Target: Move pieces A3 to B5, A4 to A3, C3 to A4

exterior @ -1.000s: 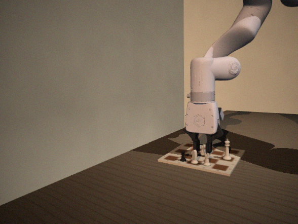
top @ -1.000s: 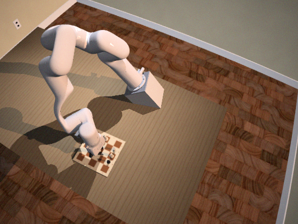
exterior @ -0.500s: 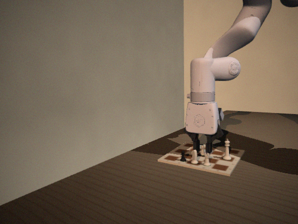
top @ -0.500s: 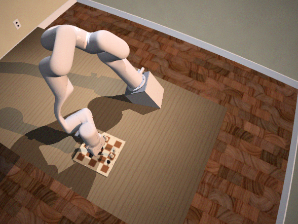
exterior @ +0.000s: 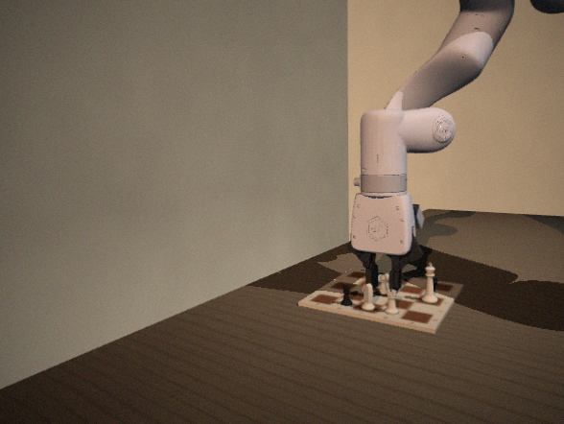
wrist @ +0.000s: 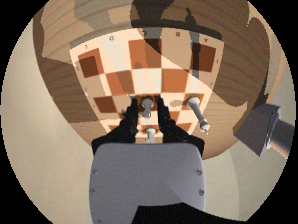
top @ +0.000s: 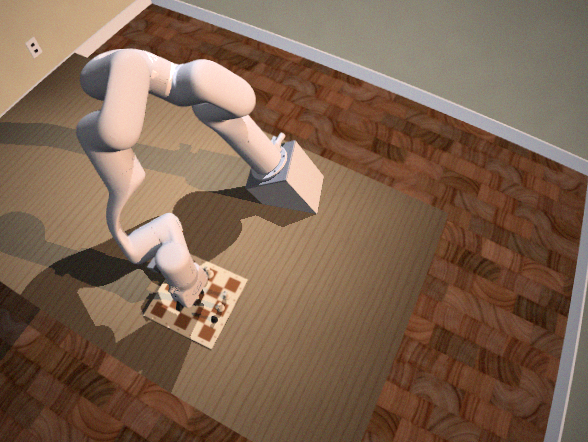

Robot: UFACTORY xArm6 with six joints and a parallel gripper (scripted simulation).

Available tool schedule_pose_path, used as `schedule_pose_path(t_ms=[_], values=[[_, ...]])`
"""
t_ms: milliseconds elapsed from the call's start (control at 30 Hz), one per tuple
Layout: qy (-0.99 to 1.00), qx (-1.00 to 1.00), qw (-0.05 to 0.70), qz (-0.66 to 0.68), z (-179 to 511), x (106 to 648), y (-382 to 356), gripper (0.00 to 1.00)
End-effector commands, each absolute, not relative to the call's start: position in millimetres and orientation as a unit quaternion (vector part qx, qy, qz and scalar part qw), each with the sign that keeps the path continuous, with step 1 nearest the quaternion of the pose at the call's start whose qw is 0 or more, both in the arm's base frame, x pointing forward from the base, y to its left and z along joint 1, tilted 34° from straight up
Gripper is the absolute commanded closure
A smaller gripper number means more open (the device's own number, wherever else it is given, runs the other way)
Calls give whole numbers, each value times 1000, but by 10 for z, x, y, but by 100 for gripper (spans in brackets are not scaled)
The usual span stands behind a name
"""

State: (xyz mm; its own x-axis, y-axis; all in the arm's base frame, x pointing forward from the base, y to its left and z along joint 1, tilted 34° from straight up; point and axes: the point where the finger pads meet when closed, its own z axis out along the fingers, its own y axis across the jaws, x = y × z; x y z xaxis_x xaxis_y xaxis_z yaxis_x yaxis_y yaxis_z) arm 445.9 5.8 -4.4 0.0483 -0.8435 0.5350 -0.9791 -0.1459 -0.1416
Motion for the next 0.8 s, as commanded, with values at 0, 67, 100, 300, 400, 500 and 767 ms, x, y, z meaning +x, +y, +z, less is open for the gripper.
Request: schedule_pose_path(t_ms=[0,67,100,300,400,500,767], values=[[-640,712,130,258,-34,4470,66,66],[-640,712,130,258,-34,4470,66,66],[-640,712,130,258,-34,4470,66,66],[-640,712,130,258,-34,4470,66,100],[-640,712,130,258,-34,4470,66,100],[-640,712,130,258,-34,4470,66,100],[-640,712,130,258,-34,4470,66,100]])
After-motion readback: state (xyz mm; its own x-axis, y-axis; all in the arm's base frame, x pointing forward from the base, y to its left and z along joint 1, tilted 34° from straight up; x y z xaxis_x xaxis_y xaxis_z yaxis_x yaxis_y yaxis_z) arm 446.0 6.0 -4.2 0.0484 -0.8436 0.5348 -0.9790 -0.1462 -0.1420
